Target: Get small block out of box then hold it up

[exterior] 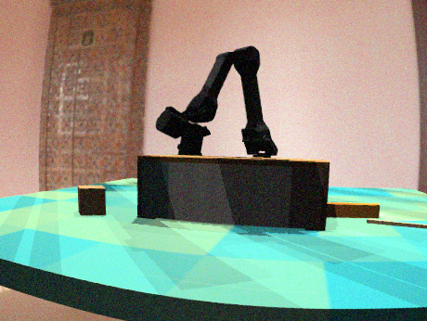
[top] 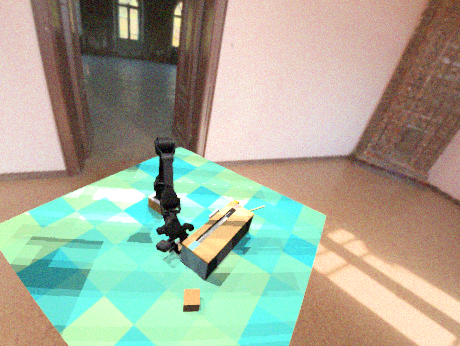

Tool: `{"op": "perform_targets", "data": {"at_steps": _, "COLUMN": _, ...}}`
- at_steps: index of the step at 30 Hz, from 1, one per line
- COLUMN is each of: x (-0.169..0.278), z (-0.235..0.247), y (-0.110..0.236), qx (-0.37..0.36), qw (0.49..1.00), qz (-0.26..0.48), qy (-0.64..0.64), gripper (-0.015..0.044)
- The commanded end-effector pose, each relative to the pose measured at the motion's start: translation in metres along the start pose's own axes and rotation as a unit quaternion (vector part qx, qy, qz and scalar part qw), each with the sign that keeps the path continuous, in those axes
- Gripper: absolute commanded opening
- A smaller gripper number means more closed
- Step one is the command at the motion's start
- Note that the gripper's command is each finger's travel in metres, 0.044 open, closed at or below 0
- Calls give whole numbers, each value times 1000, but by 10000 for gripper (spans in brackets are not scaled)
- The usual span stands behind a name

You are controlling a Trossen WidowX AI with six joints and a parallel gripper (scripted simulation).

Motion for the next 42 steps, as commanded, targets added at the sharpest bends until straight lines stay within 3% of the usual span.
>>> {"op": "perform_targets", "data": {"at_steps": 1, "x": -1, "z": 0, "y": -1, "qx": 1, "qw": 1000, "qz": -2, "qy": -2, "gripper": 62}}
{"op": "perform_targets", "data": {"at_steps": 5, "x": 3, "z": -1, "y": 6, "qx": 1, "qw": 1000, "qz": -1, "qy": -2, "gripper": 0}}
{"op": "perform_targets", "data": {"at_steps": 14, "x": 24, "z": -6, "y": 53, "qx": 0, "qw": 1000, "qz": 0, "qy": 0, "gripper": 0}}
{"op": "perform_targets", "data": {"at_steps": 20, "x": 25, "z": -7, "y": 59, "qx": -2, "qw": 1000, "qz": 1, "qy": -5, "gripper": 0}}
{"op": "perform_targets", "data": {"at_steps": 42, "x": 14, "z": -34, "y": 142, "qx": -73, "qw": 984, "qz": 42, "qy": -155, "gripper": 0}}
Point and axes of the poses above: the point midway between the two fingers, 35 mm back from their tips, its own y axis back along the fingers, its own z axis across the jaws, x = y × z, the point moved 5 cm from there along y, back along the fingers, and after that the axes turned 15 degrees about -y, right-handed, at the moved point
